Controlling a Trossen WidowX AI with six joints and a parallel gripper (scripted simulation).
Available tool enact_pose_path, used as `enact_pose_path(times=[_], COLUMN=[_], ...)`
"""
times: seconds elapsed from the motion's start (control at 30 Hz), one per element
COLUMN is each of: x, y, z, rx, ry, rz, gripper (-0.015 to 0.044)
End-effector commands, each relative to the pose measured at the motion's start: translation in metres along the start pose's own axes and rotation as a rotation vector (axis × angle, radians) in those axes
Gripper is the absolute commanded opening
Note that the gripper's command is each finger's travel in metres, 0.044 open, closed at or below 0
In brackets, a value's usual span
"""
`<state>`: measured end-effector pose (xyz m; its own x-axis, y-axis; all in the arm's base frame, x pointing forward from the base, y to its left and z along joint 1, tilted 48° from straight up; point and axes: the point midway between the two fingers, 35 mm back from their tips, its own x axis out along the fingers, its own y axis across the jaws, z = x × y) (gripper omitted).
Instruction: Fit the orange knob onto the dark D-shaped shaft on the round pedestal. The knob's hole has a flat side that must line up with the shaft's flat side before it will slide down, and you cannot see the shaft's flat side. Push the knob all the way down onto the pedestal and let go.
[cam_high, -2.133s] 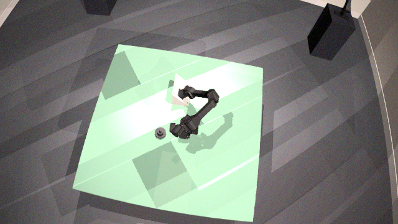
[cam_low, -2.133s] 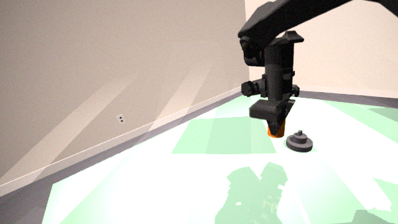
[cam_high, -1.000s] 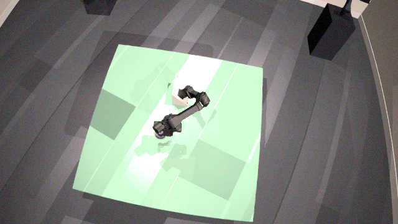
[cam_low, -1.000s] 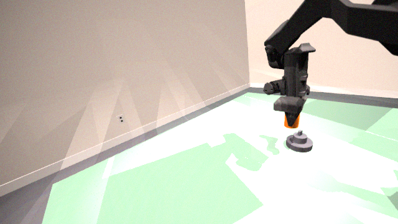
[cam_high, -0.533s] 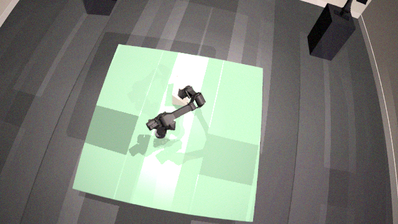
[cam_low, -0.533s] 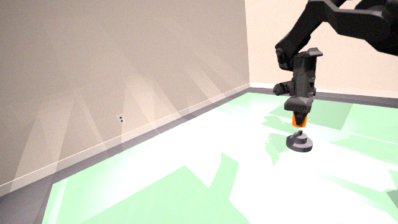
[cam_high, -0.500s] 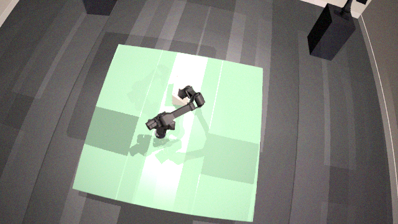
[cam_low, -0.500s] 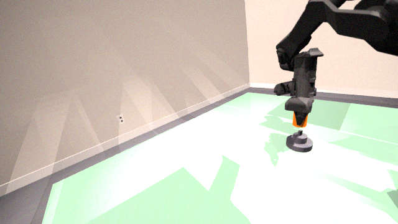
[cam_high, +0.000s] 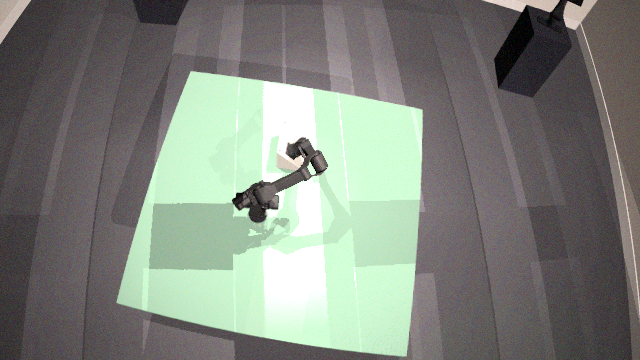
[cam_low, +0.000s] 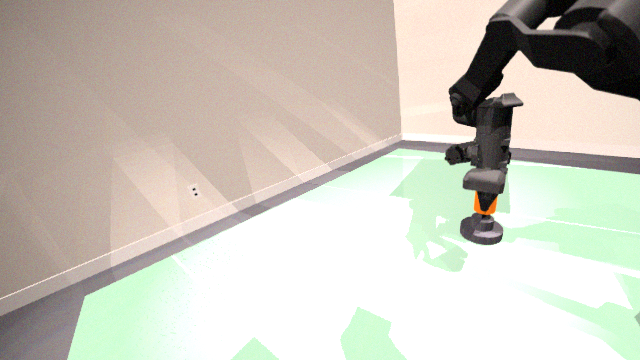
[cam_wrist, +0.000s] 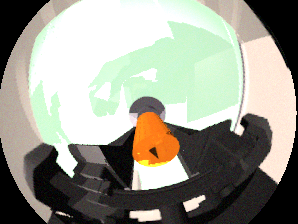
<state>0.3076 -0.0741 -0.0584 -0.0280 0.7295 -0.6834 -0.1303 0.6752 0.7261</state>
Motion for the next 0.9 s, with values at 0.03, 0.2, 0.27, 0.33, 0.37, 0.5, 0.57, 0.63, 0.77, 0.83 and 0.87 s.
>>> enact_pose_path(times=[0.03, 0.2, 0.27, 0.33, 0.37, 0.5, 0.57, 0.63, 0.77, 0.83, 0.87], x=[0.0000, -0.0014, 0.0001, 0.0018, 0.0019, 0.0022, 0.0022, 0.0012, -0.0020, -0.0023, -0.0023], y=[-0.0008, -0.0024, -0.0023, -0.0019, -0.0017, -0.0013, -0.0013, -0.0011, 0.0001, 0.0001, 0.0000], z=[0.0005, 0.0017, 0.0018, 0.0018, 0.0019, 0.0015, 0.0015, 0.0012, 0.0000, -0.0001, -0.0001], rx=[0.001, 0.000, 0.000, 0.000, 0.000, 0.000, 0.000, 0.000, 0.000, -0.009, -0.026], ry=[-0.008, -0.008, -0.008, -0.008, -0.008, -0.008, -0.008, -0.008, -0.008, -0.008, -0.008], rz=[-0.001, -0.001, -0.001, -0.001, -0.001, -0.001, -0.001, -0.001, -0.001, -0.001, -0.001], gripper=[0.0000, 0.0000, 0.0000, 0.0000, 0.0000, 0.0000, 0.0000, 0.0000, 0.0000, 0.0000, 0.0000])
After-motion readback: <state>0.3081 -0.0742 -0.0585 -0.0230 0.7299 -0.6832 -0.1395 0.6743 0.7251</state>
